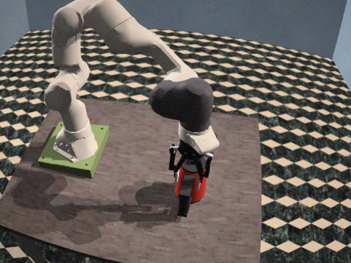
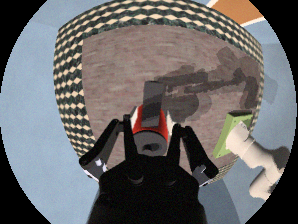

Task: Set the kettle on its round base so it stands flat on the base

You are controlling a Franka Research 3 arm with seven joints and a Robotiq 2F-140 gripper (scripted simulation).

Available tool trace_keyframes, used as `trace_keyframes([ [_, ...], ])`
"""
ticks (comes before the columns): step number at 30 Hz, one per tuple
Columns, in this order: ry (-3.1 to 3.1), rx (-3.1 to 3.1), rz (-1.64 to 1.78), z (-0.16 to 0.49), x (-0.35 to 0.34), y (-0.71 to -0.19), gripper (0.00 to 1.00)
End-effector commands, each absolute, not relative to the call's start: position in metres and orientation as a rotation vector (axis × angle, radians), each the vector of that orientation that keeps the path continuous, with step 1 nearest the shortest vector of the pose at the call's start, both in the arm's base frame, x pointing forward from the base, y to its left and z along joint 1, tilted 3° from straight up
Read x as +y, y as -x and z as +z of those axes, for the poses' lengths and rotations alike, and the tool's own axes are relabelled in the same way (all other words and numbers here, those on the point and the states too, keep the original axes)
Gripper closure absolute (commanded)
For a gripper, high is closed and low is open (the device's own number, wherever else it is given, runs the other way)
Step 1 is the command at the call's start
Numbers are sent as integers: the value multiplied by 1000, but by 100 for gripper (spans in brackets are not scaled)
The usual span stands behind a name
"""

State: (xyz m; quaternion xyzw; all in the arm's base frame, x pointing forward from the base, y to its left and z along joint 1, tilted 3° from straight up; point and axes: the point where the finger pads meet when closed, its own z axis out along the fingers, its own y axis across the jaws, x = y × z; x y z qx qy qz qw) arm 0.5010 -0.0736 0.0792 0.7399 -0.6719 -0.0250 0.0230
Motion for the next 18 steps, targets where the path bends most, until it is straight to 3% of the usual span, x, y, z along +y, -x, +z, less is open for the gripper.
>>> trace_keyframes([
  [1, -2304, -2078, -69, 75, -74, -503, 53],
  [18, -2304, -2078, -69, 72, -74, -503, 53],
])
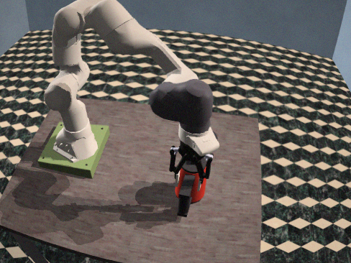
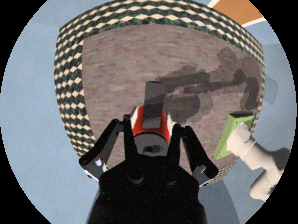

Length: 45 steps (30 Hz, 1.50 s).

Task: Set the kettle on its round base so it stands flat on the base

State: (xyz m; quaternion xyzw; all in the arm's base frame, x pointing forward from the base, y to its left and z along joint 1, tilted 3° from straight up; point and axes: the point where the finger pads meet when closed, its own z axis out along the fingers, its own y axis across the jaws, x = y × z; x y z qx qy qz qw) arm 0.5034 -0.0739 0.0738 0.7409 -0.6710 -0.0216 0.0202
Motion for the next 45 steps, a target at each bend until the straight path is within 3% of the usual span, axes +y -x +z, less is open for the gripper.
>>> trace_keyframes([
  [1, -2304, -2078, -69, 72, -74, -503, 53],
  [24, -2304, -2078, -69, 72, -74, -503, 53],
  [25, -2304, -2078, -69, 72, -74, -503, 100],
  [45, -2304, -2078, -69, 72, -74, -503, 100],
])
